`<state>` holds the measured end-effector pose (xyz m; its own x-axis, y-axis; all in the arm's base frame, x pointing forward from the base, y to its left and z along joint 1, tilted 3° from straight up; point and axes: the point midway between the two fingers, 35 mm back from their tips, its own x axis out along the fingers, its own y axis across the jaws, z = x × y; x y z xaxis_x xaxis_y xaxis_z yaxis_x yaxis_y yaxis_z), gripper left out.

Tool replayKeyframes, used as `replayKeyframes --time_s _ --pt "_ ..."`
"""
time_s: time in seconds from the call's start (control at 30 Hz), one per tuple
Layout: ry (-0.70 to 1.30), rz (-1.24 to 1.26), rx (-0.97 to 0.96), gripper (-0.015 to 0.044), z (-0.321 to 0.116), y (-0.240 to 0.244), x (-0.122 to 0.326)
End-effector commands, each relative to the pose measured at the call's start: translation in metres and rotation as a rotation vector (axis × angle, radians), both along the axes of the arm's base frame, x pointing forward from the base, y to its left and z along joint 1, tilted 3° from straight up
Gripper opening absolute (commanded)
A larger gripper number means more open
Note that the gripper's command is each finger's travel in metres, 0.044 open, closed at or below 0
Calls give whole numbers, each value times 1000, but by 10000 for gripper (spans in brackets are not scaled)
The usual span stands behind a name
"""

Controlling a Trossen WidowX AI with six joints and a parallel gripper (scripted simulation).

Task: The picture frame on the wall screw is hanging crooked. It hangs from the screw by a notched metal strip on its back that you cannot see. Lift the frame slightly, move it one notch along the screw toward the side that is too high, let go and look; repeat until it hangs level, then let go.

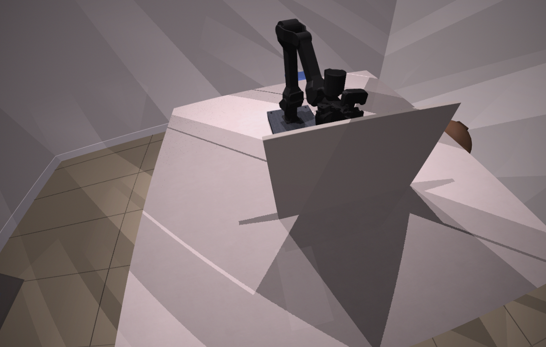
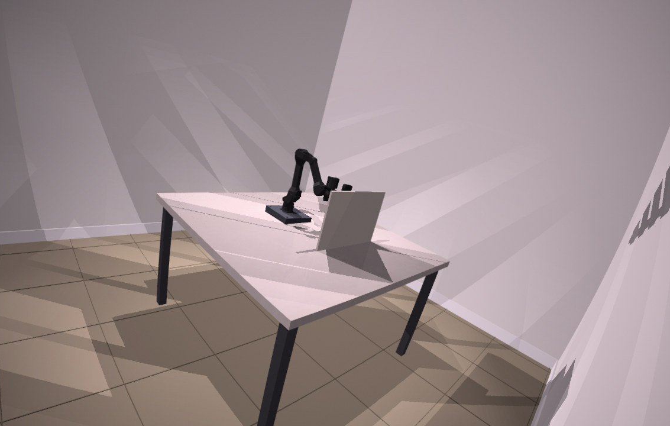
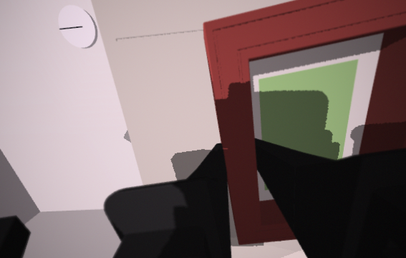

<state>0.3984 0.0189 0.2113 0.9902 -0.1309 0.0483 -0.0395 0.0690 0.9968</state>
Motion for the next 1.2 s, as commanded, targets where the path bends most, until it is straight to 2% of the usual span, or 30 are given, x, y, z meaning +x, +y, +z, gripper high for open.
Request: replayKeyframes --time_s 0.0,0.67,1.0,1.17 --pt "-1 1 27 0 0 0 0" --pt "-16 6 139 0 0 0 0" --pt "-14 5 110 260 0 0 0" --pt "-10 4 84 260 1 2 -7"
